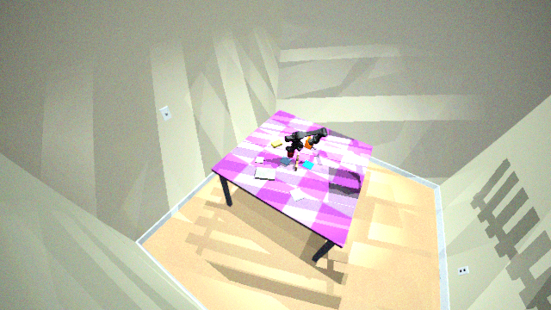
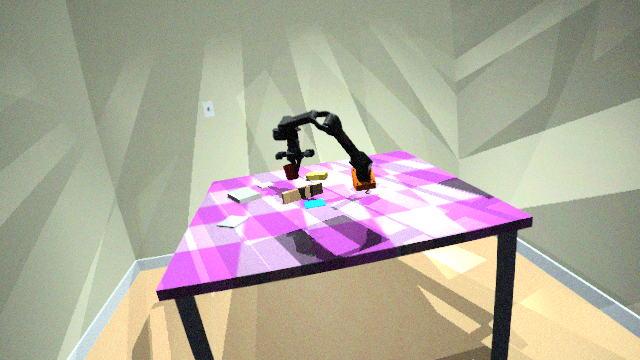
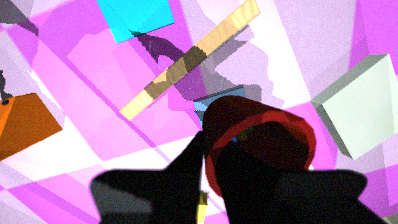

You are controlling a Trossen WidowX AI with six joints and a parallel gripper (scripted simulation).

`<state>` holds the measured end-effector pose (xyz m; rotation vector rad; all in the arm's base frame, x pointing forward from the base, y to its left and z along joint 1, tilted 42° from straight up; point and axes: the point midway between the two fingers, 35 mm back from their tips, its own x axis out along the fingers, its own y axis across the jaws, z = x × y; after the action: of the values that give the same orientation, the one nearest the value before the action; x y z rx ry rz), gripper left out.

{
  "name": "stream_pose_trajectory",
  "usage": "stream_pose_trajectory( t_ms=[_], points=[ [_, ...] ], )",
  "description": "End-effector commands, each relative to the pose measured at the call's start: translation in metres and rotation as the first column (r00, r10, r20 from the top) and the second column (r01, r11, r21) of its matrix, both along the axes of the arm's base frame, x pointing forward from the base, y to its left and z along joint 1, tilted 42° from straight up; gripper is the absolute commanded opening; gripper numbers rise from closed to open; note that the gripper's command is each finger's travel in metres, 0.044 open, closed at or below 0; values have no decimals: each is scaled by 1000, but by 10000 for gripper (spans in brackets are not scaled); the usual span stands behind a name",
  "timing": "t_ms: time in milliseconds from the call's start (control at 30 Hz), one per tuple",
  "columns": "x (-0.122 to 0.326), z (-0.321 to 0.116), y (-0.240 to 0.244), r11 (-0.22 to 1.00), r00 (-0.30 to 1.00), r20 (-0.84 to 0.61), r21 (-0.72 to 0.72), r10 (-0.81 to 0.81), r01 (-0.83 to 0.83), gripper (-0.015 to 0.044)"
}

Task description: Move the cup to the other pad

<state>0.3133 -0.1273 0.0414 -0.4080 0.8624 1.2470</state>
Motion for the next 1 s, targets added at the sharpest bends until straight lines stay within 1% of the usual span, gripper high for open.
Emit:
stream_pose_trajectory(
  t_ms=[0,967],
  points=[
    [-4,4,9,1000,1000,-9,9,3,-3,0],
    [-24,44,49,1000,1000,-11,12,3,-3,0]
  ],
)
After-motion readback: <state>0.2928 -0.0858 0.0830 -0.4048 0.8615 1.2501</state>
